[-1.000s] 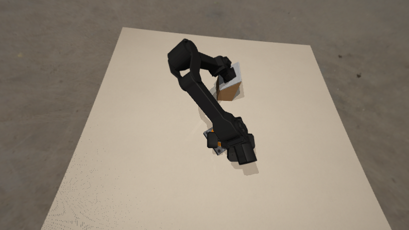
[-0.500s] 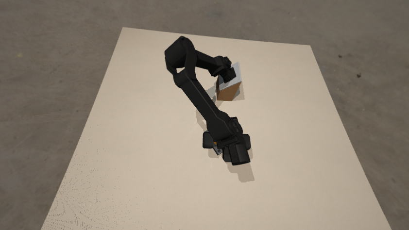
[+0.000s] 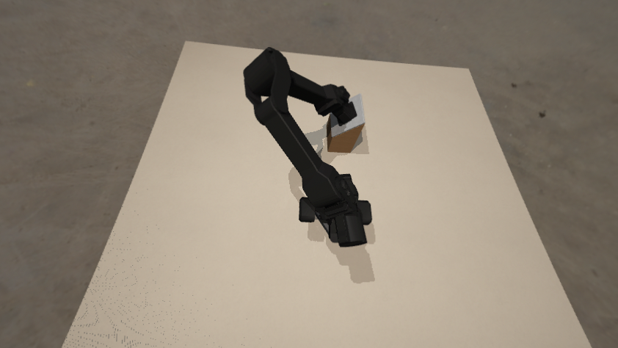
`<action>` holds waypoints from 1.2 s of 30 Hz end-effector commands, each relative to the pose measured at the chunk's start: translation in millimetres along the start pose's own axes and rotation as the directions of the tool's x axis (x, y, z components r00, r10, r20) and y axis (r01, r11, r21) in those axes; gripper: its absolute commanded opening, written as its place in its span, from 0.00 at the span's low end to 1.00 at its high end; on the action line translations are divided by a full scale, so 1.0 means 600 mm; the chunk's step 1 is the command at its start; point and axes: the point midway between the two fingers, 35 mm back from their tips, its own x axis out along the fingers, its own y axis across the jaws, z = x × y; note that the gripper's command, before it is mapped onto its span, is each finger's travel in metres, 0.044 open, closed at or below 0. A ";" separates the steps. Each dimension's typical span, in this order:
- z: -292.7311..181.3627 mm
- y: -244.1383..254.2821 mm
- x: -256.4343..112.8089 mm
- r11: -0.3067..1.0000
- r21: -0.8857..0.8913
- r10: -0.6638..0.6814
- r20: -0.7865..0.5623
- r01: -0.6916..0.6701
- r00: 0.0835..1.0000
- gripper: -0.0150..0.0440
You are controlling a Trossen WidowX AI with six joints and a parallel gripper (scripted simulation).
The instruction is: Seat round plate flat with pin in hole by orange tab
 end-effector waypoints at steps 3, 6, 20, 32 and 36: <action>-0.011 -0.009 0.004 1.000 -0.009 -0.006 -0.010 0.005 1.000 0.25; -0.013 -0.011 0.004 1.000 -0.009 -0.006 -0.010 0.006 1.000 0.25; -0.015 -0.018 -0.015 1.000 -0.009 -0.004 -0.010 0.004 1.000 0.25; -0.022 -0.014 -0.052 1.000 -0.021 -0.008 -0.011 0.007 1.000 0.25; -0.022 -0.014 -0.052 1.000 -0.021 -0.008 -0.011 0.007 1.000 0.25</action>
